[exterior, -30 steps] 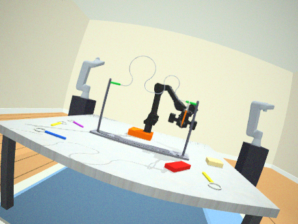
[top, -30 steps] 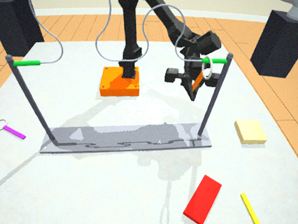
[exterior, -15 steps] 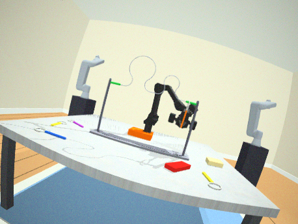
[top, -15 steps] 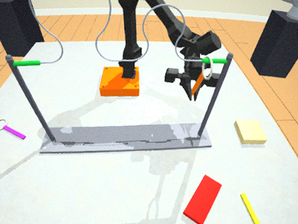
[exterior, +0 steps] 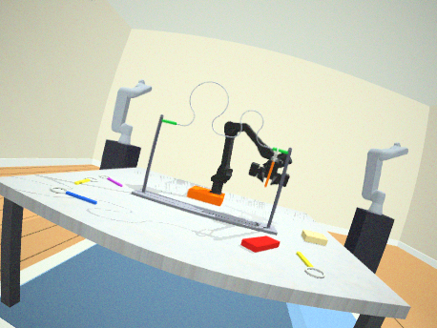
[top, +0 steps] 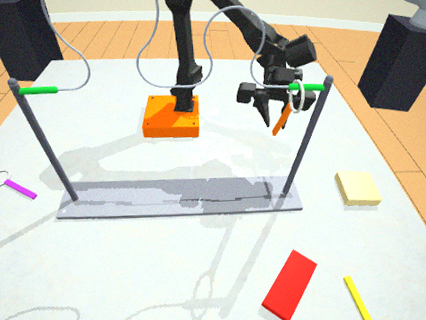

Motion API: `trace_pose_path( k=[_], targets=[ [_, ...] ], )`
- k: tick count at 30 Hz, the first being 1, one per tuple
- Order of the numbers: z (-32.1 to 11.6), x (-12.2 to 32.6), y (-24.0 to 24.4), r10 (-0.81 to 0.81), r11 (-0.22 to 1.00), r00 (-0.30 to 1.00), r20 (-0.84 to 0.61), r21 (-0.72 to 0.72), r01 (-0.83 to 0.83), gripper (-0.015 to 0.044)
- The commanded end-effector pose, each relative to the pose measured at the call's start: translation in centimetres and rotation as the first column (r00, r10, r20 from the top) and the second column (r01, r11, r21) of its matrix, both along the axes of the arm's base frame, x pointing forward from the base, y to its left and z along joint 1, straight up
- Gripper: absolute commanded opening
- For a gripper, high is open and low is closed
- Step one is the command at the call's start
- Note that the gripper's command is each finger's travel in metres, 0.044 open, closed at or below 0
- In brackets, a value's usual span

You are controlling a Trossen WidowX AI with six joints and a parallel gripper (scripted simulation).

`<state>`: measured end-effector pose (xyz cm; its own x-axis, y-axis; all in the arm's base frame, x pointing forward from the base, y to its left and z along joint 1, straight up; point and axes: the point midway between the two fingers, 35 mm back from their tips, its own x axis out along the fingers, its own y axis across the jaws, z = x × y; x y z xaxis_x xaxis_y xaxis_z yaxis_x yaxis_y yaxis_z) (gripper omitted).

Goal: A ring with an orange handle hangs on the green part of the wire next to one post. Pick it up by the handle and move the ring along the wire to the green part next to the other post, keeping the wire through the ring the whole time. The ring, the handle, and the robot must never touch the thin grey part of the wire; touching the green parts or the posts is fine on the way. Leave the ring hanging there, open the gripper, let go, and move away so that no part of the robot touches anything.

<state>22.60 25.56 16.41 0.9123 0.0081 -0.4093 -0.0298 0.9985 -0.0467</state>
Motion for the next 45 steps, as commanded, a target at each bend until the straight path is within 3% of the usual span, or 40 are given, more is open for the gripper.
trace_pose_path(
  k=[1, 20, 26, 31, 45],
  targets=[
    [0.6, -0.5, -0.2, -0.007, 1.000, 1.000, 0.008, 0.009, 0.007, 0.0160],
    [0.6, -0.5, -0.2, -0.007, 1.000, 1.000, 0.008, 0.009, 0.007, 0.0160],
    [2.5, -4.9, -0.3, -0.001, 1.000, 1.000, 0.006, 0.005, 0.001, 0.0317],
    [2.6, -5.0, -0.3, 0.000, 1.000, 1.000, 0.007, 0.005, 0.000, 0.0440],
    [2.6, -5.0, -0.3, 0.000, 1.000, 1.000, 0.007, 0.005, 0.000, 0.0440]
  ],
)
